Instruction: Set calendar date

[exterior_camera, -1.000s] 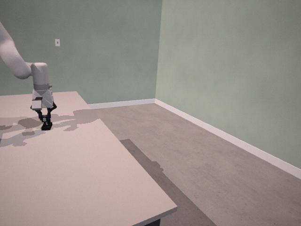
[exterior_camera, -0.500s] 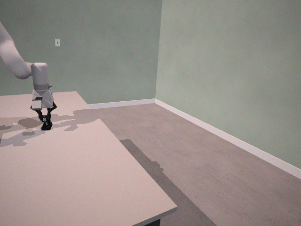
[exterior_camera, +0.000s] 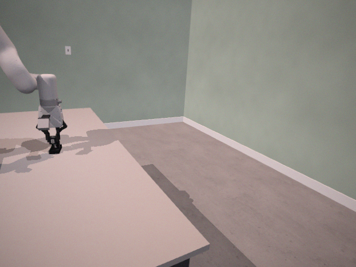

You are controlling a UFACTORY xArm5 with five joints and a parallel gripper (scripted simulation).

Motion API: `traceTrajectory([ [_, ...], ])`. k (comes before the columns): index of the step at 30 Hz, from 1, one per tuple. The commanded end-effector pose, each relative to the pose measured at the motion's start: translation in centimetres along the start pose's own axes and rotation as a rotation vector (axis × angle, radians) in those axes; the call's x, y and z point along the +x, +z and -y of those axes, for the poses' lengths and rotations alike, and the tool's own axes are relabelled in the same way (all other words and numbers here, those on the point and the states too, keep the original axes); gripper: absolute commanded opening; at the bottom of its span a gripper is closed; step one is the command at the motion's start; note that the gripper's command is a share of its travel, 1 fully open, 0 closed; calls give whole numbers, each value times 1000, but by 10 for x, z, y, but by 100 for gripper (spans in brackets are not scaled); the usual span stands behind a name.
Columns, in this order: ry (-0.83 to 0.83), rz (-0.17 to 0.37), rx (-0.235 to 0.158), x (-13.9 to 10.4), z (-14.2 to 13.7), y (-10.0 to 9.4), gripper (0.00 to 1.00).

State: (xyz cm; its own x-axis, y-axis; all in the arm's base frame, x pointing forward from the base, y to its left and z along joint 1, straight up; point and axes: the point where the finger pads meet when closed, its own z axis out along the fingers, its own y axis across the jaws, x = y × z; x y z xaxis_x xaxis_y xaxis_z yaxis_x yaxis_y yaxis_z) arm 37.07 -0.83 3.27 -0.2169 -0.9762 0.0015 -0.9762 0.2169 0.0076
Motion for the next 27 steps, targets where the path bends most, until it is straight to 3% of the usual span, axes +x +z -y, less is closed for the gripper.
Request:
traceTrajectory([
  [1, 0, 1, 3, 0, 1, -1, 29],
  [27, 0, 1, 3, 0, 1, 15, 29],
])
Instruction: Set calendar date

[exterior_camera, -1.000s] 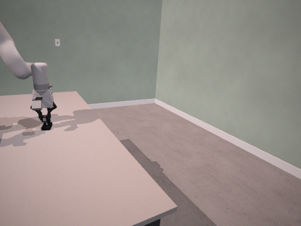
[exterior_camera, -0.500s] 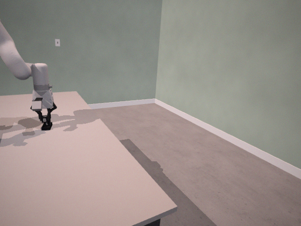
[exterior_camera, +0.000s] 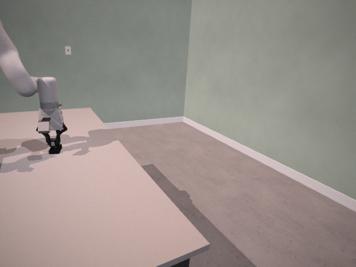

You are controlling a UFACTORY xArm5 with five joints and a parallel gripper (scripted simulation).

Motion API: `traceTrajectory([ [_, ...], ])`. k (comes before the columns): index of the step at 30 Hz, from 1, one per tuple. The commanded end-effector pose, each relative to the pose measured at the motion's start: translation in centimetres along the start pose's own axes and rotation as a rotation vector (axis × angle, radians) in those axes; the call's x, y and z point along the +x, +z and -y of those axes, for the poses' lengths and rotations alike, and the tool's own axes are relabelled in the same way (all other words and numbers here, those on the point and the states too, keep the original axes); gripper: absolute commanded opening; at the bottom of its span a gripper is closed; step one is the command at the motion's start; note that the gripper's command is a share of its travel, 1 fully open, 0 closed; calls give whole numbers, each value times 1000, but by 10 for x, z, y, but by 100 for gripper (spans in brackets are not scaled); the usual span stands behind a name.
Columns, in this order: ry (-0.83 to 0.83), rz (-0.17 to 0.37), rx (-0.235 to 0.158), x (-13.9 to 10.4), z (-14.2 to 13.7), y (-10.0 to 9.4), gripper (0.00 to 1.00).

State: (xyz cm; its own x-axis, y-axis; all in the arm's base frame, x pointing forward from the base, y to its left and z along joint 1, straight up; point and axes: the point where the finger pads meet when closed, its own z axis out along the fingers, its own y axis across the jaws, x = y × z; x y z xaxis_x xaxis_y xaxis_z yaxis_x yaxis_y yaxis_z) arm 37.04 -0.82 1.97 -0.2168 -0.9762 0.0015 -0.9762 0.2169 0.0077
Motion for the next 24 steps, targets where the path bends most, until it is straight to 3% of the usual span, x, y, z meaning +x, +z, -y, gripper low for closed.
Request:
traceTrajectory([
  [1, 0, 1, 3, 0, 1, 3, 29],
  [24, 0, 1, 3, 0, 1, 11, 29],
])
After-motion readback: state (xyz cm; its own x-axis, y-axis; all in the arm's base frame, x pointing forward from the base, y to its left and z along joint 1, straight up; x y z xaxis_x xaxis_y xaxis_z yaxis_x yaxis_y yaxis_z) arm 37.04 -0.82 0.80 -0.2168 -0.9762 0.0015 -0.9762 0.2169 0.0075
